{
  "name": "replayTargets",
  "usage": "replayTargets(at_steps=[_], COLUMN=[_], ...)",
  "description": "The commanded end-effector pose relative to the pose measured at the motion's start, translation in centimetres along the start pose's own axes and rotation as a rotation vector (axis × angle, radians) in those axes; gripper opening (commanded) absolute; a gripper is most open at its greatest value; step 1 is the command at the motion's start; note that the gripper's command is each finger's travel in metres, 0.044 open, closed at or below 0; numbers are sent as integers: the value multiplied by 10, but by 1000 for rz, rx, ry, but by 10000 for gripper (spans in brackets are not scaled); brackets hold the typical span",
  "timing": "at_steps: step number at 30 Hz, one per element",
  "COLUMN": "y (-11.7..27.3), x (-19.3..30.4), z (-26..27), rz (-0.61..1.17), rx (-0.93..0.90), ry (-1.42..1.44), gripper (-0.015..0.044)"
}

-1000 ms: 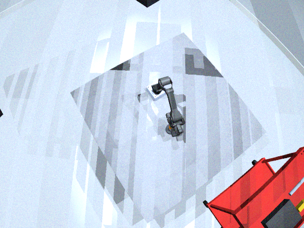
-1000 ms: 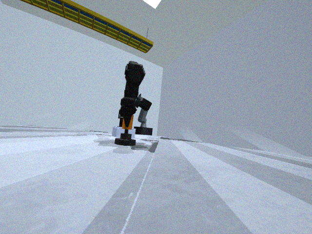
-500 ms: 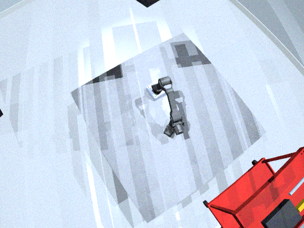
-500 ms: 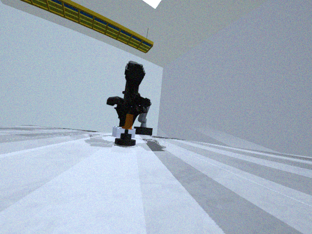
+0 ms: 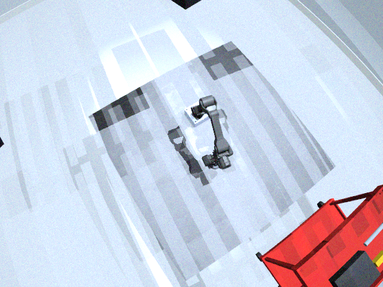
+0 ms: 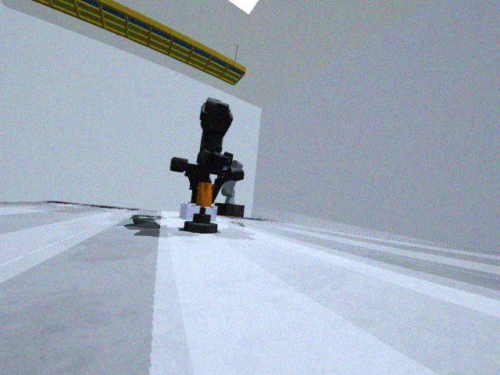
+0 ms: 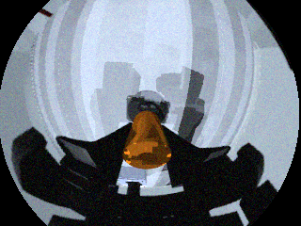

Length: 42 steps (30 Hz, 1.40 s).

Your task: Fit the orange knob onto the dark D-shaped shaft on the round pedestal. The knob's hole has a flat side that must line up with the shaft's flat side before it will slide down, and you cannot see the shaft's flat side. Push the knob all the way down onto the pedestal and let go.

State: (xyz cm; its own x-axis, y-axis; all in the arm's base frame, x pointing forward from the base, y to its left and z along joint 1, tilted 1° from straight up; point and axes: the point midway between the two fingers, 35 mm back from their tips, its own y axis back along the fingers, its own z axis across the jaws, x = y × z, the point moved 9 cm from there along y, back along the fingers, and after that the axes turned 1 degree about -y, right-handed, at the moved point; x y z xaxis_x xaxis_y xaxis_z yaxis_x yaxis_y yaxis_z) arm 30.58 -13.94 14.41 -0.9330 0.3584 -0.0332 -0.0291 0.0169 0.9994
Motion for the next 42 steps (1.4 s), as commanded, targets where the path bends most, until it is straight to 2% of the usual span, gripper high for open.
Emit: replayTargets(at_steps=[1, 37, 42], y=[3, 2, 3], x=[1, 1, 0], z=[1, 0, 0], rz=[-10, -10, -10], rx=[0, 0, 0], ry=[-45, -45, -170], gripper=[0, 0, 0])
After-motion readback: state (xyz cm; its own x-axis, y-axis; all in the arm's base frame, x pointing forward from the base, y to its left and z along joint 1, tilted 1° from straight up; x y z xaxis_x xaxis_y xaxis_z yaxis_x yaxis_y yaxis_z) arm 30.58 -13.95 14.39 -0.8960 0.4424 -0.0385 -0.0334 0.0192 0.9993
